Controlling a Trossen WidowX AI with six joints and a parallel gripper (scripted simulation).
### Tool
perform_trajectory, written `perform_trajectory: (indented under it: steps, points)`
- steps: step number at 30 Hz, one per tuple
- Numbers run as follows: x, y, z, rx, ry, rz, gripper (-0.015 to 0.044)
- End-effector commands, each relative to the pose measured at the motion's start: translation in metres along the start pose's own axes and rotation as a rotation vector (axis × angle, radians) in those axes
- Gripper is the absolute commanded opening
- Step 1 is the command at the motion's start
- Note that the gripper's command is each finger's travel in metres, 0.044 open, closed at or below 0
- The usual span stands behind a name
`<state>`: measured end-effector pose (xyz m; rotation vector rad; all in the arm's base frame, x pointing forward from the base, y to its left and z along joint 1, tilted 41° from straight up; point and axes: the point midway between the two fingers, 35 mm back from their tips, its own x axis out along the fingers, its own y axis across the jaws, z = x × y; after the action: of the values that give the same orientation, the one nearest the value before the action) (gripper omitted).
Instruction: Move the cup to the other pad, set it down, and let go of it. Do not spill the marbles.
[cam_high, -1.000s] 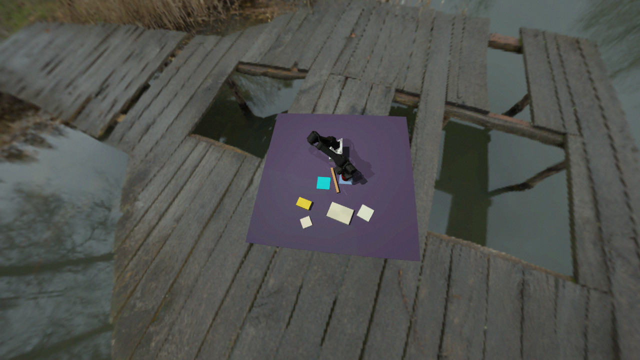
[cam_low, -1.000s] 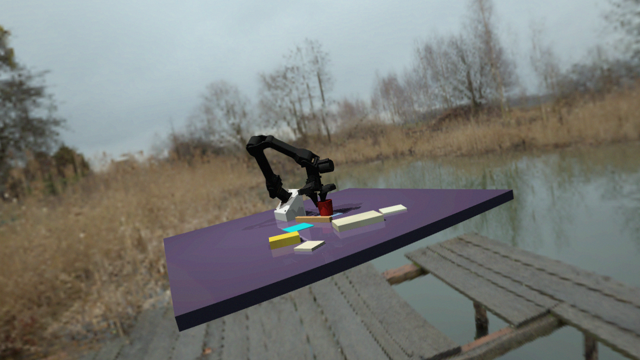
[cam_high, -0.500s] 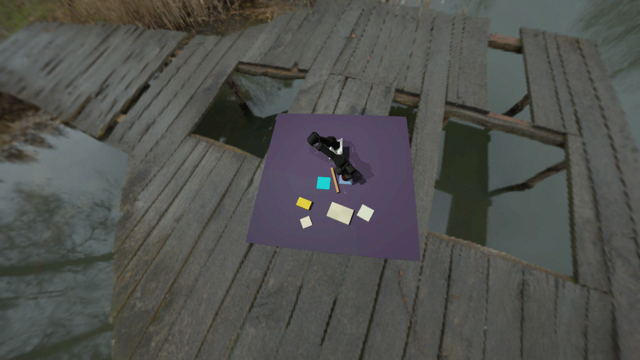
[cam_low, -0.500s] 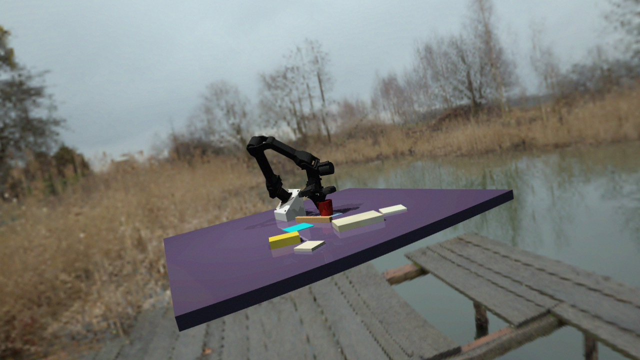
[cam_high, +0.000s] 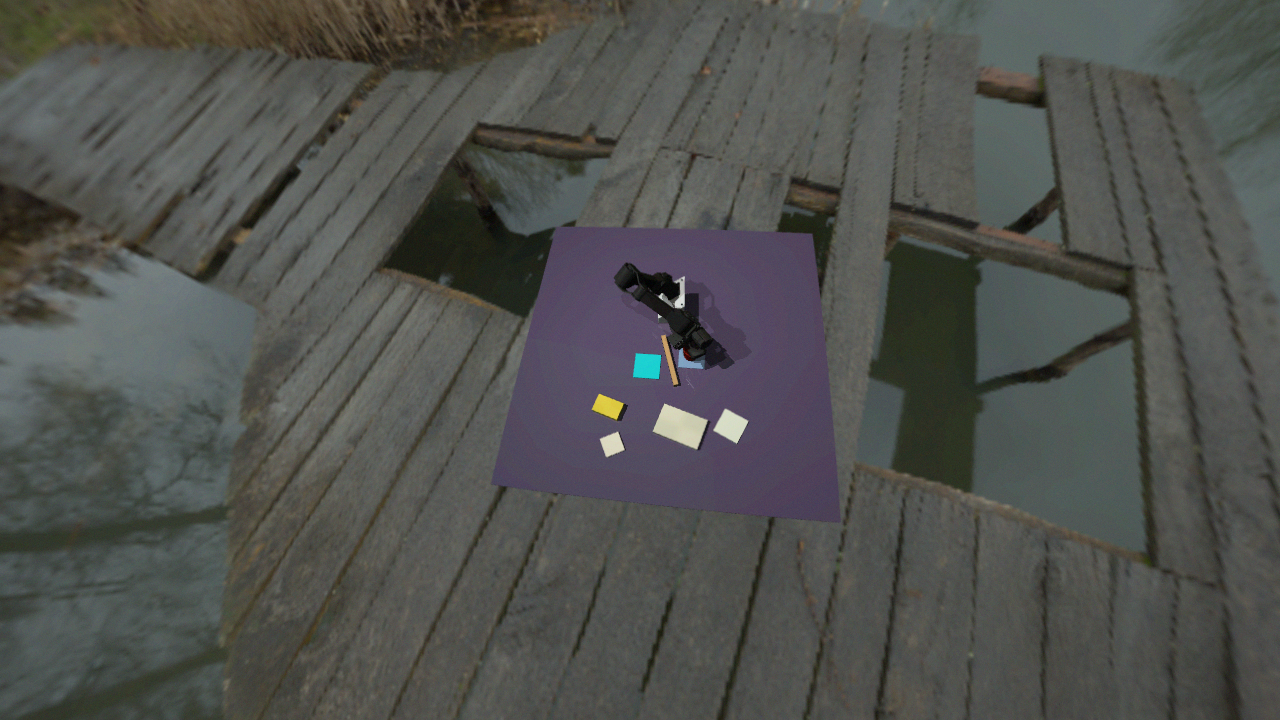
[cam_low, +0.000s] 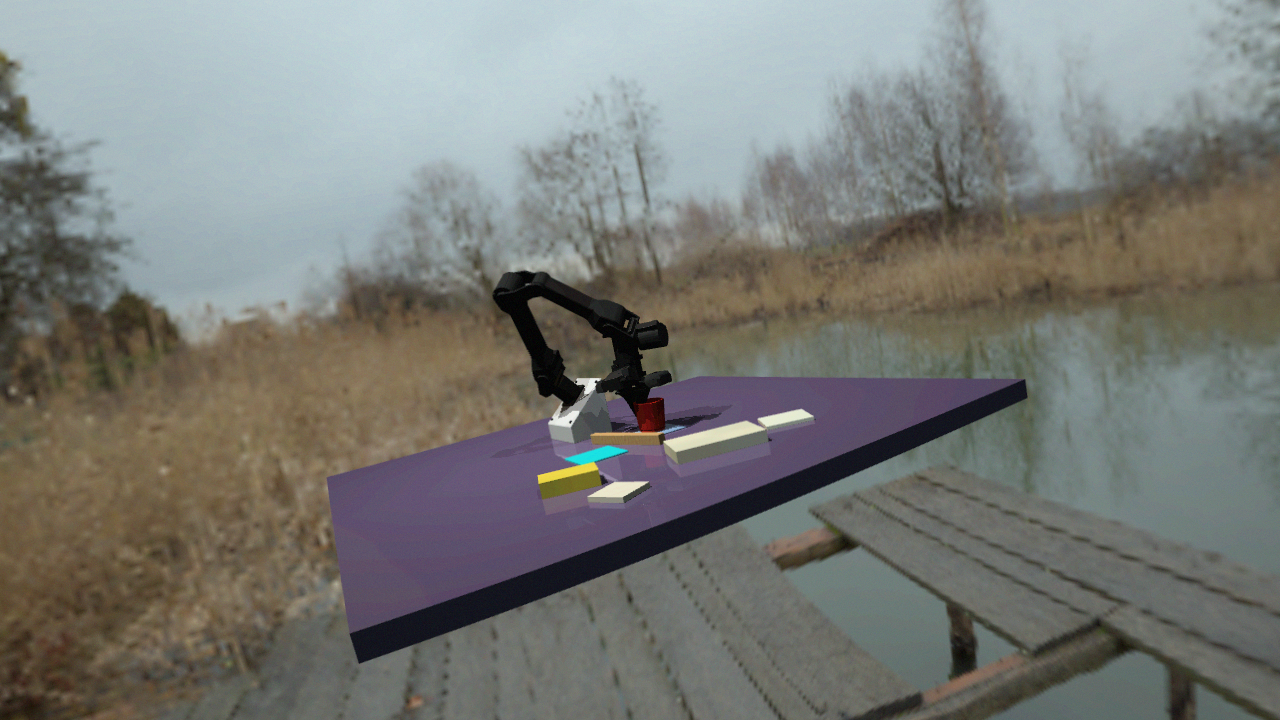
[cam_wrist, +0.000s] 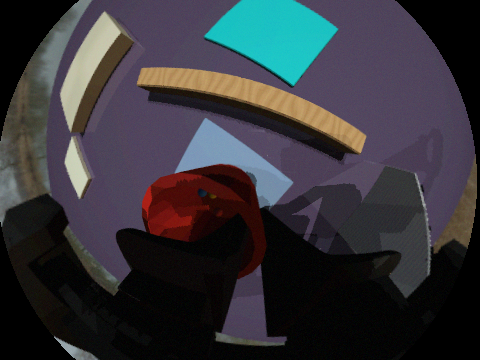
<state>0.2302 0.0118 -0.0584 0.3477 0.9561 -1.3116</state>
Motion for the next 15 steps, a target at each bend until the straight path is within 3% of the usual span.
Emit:
perform_trajectory:
  steps: [1,15]
  points:
    - [-0.012,0.003,0.0,0.006,0.004,0.007,0.0]
    - [-0.045,-0.002,-0.001,0.002,0.002,0.005,0.0]
